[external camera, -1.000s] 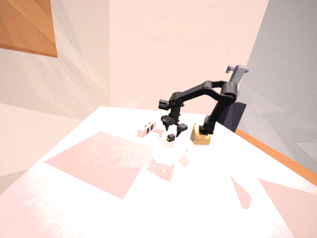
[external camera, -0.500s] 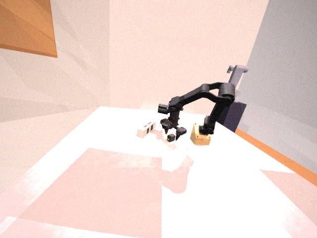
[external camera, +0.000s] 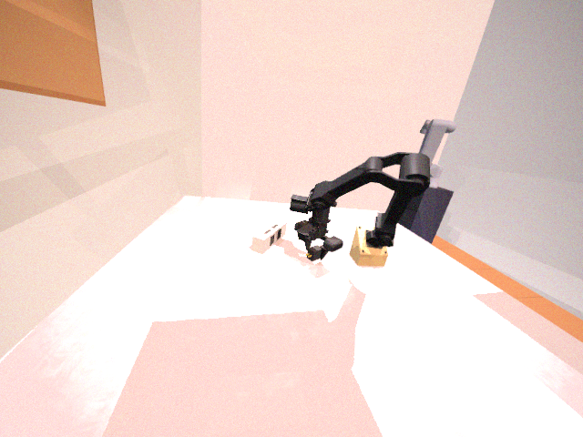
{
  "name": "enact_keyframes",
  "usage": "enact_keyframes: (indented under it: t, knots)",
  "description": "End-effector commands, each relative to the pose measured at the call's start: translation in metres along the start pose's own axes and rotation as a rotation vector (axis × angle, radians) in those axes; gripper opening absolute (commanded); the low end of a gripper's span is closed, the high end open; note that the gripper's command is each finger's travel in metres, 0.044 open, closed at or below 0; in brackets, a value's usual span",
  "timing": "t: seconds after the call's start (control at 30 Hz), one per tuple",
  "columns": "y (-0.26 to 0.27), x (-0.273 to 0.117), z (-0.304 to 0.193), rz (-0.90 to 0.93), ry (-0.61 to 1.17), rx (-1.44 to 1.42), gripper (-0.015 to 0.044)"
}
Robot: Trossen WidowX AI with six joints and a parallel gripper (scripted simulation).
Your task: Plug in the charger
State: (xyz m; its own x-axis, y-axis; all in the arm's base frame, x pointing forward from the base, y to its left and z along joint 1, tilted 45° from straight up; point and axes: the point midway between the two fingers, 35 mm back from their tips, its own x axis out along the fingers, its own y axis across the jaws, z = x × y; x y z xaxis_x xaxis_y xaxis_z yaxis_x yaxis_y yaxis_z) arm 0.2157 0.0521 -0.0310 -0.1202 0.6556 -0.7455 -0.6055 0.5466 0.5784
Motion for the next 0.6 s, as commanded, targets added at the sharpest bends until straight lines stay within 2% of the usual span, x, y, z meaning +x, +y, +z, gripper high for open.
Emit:
enact_keyframes:
  t: [0.0,0.13,0.33,0.43,0.57]
  knots:
    - [0.0,0.0,0.0,0.0,0.0,-0.001,0.023]
    - [0.0,0.0,0.0,0.0,0.0,-0.001,0.0125]
    - [0.0,0.0,0.0,0.0,0.0,-0.001,0.0085]
    - [-0.001,-0.004,0.0,0.0,0.0,0.0,0.0006]
    - [-0.001,-0.017,-0.001,-0.001,0.001,0.002,0.0]
